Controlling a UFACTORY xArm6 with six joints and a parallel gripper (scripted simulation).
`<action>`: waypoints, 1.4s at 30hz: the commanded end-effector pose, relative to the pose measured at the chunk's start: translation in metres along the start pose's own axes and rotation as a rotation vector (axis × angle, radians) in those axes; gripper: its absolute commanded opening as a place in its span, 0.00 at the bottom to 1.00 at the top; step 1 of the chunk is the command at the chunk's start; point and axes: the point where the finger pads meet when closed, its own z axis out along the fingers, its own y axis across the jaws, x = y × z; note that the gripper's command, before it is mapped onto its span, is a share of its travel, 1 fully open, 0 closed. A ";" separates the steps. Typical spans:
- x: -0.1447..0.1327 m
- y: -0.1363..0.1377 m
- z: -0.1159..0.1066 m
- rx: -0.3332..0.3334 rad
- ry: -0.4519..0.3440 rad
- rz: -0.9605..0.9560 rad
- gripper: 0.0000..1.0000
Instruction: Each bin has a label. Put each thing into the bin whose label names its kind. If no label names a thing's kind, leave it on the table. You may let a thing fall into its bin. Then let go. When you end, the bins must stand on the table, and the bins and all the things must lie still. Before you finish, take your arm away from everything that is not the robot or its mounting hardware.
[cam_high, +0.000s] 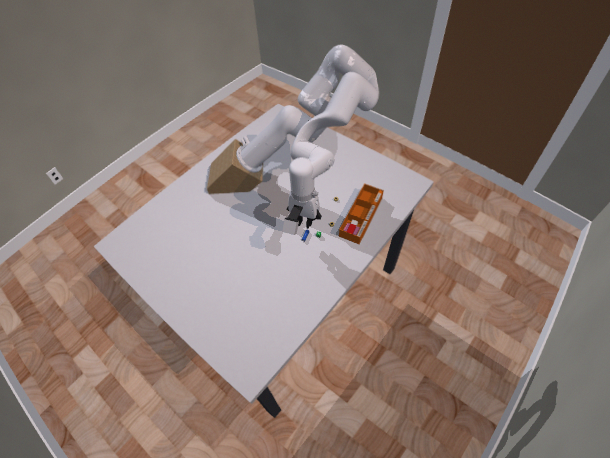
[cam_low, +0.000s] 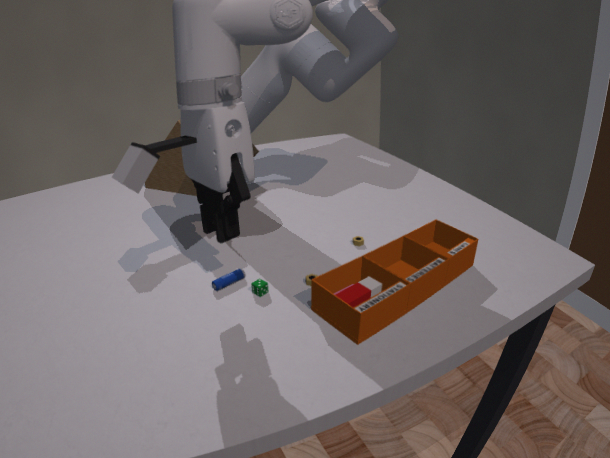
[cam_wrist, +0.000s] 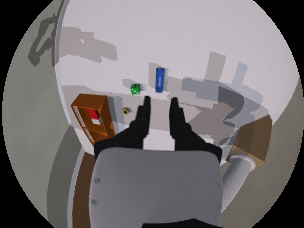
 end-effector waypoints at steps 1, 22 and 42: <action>0.000 -0.001 -0.001 0.001 0.002 -0.001 0.28; -0.001 -0.002 0.023 0.001 0.002 0.000 0.28; 0.000 -0.003 0.064 0.001 0.002 0.000 0.28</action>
